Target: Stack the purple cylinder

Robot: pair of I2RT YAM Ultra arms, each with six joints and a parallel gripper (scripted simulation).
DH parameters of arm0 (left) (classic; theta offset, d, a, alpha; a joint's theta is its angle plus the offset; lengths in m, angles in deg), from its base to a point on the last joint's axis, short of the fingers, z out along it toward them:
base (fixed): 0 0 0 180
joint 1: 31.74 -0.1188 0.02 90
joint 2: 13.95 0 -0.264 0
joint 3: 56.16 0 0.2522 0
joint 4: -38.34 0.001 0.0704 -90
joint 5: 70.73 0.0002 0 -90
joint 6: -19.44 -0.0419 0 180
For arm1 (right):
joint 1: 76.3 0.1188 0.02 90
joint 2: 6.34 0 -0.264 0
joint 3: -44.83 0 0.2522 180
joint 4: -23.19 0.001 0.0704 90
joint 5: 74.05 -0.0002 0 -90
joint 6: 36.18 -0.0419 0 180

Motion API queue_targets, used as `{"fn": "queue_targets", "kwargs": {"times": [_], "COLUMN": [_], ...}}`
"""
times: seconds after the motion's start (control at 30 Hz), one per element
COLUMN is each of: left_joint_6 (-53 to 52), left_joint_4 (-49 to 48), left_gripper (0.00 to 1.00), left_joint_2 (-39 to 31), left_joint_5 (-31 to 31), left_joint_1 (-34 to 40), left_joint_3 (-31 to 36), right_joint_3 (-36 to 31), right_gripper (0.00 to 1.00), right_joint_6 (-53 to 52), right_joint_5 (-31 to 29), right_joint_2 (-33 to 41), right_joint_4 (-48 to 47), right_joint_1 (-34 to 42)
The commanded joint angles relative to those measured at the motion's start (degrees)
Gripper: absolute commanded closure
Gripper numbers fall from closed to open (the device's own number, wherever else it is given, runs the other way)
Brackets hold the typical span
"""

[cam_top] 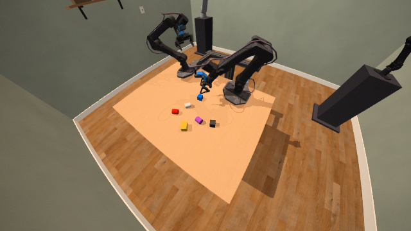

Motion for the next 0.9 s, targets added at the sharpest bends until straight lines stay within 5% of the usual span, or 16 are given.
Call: {"fn": "queue_targets", "kwargs": {"times": [0.0,0.17,0.27,0.3,0.5,0.87], "left_joint_6": [0.43,0.43,-2.8,-4.27,-14.44,-47.84], "left_joint_4": [0.49,0.49,1.75,2.38,5.5,16.46], "left_gripper": [0.0,0.0,0.34,0.36,0.36,0.36], "left_joint_2": [0.66,0.66,0.76,0.9,2.97,13.97], "left_joint_5": [-0.06,-0.06,1.73,2.45,7.04,23.18], "left_joint_1": [0.75,0.75,0.11,-0.56,-4.75,-27.05], "left_joint_3": [1.02,1.02,0.2,-0.07,-3.45,-19.04], "right_joint_3": [2.54,2.83,2.83,2.11,-0.61,-13.0], "right_gripper": [0.0,0.0,0.0,0.0,0.0,0.0], "right_joint_6": [-4.08,-6.1,-5.7,-5.34,-1.7,15.15], "right_joint_5": [-3.22,-4.23,-3.55,-3.24,-0.86,7.47], "right_joint_2": [-1.75,-2.5,-2.72,-2.87,-4.64,-15.07], "right_joint_4": [3.38,4.53,2.77,0.81,-8.82,-44.45], "right_joint_1": [5.87,7.73,7.61,7.6,5.25,-13.59]}}
